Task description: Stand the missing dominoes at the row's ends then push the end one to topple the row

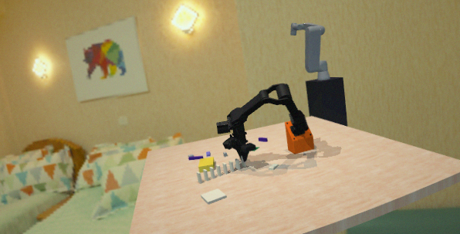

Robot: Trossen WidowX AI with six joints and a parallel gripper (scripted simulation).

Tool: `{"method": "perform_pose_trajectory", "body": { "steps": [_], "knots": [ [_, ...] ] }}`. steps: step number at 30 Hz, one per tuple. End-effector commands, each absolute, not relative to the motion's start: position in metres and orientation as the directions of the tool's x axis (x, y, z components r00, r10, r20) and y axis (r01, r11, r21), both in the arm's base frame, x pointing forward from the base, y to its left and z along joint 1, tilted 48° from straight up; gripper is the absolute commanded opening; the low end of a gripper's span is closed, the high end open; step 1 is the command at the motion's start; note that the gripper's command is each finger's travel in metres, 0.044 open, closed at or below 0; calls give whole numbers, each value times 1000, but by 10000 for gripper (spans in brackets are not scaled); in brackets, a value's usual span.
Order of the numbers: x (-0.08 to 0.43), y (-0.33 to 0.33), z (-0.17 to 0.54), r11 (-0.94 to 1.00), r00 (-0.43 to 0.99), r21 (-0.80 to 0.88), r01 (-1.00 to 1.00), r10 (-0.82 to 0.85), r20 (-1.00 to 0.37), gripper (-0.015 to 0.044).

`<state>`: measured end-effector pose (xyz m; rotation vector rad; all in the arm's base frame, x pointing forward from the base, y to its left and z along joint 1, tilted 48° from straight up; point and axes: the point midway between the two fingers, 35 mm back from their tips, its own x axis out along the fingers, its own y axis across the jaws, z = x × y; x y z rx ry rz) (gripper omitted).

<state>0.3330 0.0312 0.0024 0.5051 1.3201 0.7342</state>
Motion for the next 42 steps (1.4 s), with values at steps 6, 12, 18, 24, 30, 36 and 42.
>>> {"method": "perform_pose_trajectory", "body": {
  "steps": [6, 12, 18, 24, 30, 36, 42],
  "knots": [
    [333, 33, 2, 677, 81, 711, -191, 732, -676, 317],
    [333, 33, 2, 677, 81, 711, -191, 732, -676, 440],
    [336, -11, 36, 688, 83, 701, -189, 722, -686, 440],
    [323, -63, 88, 684, 79, 704, -191, 726, -684, 440],
    [323, -63, 89, 684, 79, 704, -191, 726, -683, 440],
    [307, -20, 102, 677, 80, 669, -308, 719, -691, 440],
    [262, 46, 113, 622, 80, 597, -506, 723, -686, 440]
  ]
}}
